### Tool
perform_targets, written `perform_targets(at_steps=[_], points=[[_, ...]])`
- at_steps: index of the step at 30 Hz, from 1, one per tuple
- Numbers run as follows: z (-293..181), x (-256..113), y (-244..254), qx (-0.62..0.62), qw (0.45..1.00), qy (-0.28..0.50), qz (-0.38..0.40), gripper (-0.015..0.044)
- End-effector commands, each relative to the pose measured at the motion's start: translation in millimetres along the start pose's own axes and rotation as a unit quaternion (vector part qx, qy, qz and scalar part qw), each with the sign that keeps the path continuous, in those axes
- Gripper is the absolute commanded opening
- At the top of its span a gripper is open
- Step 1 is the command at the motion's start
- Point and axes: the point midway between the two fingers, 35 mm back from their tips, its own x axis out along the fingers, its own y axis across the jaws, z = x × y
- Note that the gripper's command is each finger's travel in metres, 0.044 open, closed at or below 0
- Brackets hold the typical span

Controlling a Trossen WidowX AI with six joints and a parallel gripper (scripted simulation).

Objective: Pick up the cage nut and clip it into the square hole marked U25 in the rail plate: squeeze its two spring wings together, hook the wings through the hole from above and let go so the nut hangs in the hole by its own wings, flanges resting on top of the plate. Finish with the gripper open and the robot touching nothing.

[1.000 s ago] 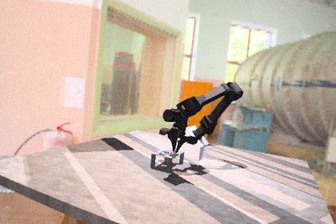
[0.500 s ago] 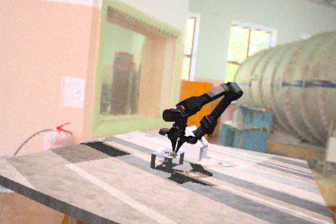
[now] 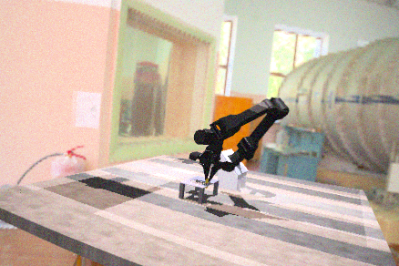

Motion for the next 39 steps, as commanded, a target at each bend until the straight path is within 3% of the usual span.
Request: perform_targets(at_steps=[1, 39], points=[[0.3, -0.3, -0.2, 0.002, 1.0, -0.001, 0.003, 0.0029], [0.2, 0.1, -4.4, 0.002, 0.999, -0.001, 0.048, 0.0029]])
